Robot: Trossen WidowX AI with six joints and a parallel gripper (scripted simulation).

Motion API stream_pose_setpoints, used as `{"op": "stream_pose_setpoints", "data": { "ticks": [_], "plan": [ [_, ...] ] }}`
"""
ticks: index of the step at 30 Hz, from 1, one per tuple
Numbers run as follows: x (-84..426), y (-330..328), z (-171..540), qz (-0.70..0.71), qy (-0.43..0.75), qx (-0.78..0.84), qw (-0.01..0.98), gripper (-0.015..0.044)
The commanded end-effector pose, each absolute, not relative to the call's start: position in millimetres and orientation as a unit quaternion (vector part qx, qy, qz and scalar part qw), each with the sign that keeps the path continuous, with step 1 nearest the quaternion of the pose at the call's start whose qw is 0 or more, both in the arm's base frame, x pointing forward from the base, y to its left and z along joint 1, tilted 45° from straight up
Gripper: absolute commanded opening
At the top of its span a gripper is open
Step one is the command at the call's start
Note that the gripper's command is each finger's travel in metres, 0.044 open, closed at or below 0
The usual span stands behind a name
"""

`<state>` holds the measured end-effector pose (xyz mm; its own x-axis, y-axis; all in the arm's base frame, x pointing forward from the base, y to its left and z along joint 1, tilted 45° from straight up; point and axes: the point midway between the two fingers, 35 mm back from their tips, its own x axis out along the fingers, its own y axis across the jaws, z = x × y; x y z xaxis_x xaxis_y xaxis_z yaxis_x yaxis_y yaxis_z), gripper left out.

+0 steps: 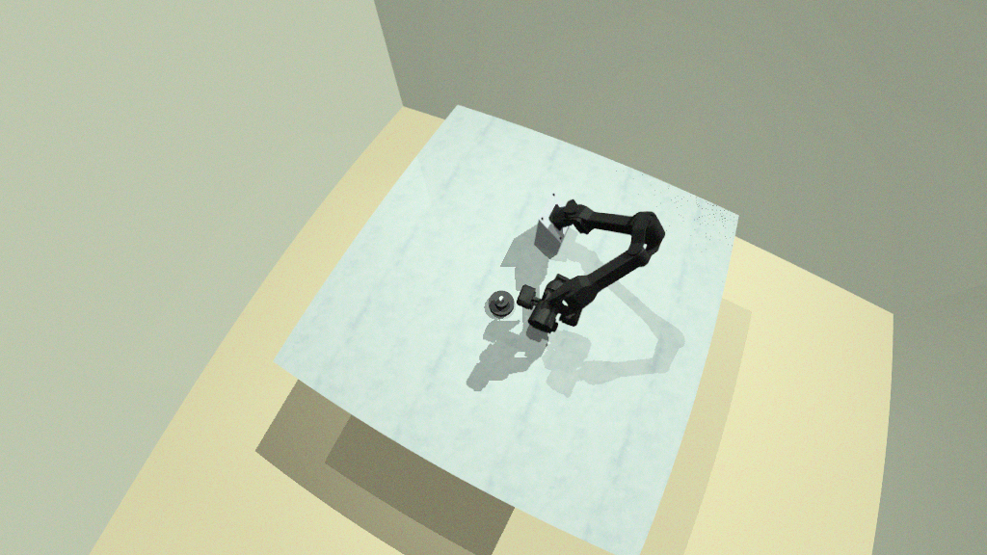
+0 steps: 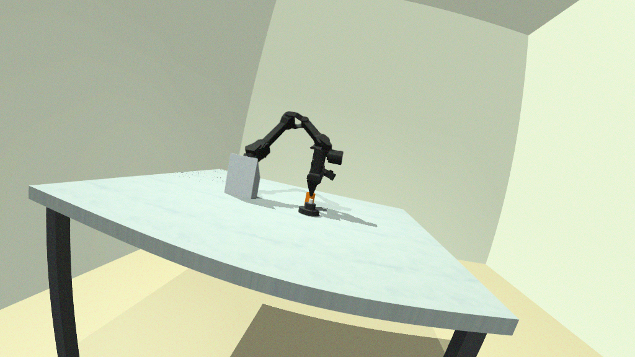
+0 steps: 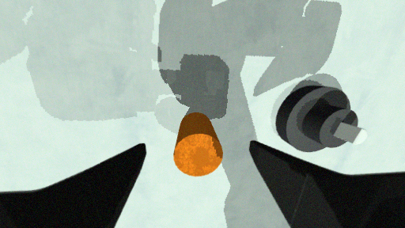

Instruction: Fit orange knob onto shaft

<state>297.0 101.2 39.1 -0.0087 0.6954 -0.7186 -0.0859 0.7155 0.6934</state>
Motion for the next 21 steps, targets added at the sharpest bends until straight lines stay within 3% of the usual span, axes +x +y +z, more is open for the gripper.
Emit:
{"op": "stream_pose_setpoints", "data": {
  "ticks": [1, 21],
  "plan": [
    [295, 107, 34, 0.294, 0.649, 0.239, 0.659, 0.0440],
    [292, 129, 11, 0.295, 0.649, 0.241, 0.658, 0.0440]
  ]
}}
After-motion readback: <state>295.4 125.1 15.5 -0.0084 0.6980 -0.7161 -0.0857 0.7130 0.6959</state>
